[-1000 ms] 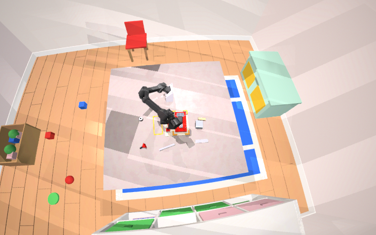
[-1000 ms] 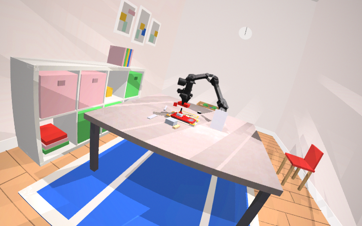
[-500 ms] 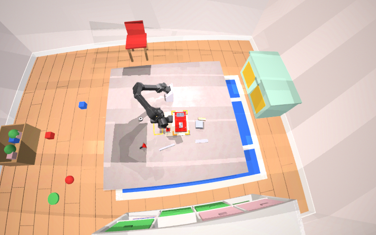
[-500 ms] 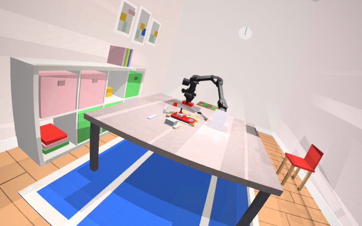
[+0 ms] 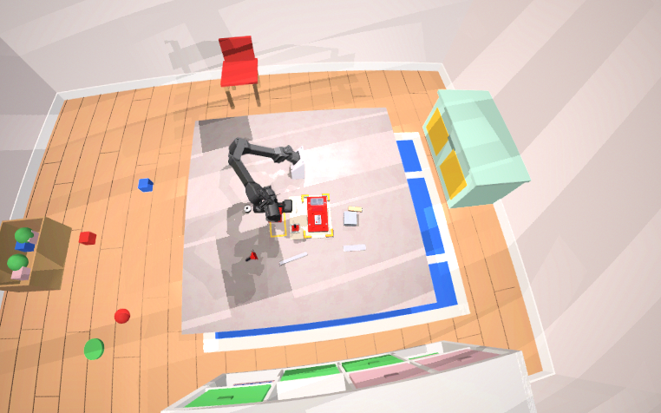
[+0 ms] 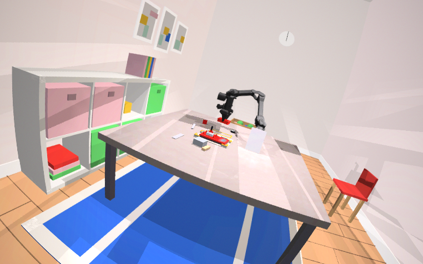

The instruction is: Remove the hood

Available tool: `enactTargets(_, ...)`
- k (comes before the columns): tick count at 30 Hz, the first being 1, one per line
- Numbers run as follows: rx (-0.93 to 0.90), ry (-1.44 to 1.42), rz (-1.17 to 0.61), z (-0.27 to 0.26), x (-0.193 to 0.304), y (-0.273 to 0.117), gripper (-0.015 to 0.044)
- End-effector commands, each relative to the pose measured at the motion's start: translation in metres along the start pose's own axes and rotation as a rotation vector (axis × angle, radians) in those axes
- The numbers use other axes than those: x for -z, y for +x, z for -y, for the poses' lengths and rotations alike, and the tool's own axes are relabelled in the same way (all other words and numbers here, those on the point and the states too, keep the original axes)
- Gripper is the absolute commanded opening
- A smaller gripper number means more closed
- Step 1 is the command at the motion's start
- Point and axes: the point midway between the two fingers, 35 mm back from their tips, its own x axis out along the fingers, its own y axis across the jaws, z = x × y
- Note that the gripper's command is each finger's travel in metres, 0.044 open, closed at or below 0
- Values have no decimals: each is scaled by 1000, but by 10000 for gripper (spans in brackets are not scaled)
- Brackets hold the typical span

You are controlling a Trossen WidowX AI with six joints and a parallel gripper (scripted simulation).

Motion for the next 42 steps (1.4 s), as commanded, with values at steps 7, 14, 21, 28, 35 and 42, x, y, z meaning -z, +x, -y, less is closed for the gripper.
enactTargets(7,2,-8,-4,0,1,9,0)
enactTargets(14,2,-8,-4,0,0,16,0)
enactTargets(21,1,-8,-4,-1,0,23,0)
enactTargets(28,1,-8,-4,-1,-1,29,0)
enactTargets(35,1,-8,-3,-1,-1,36,0)
enactTargets(42,1,-8,-3,-1,-1,43,0)
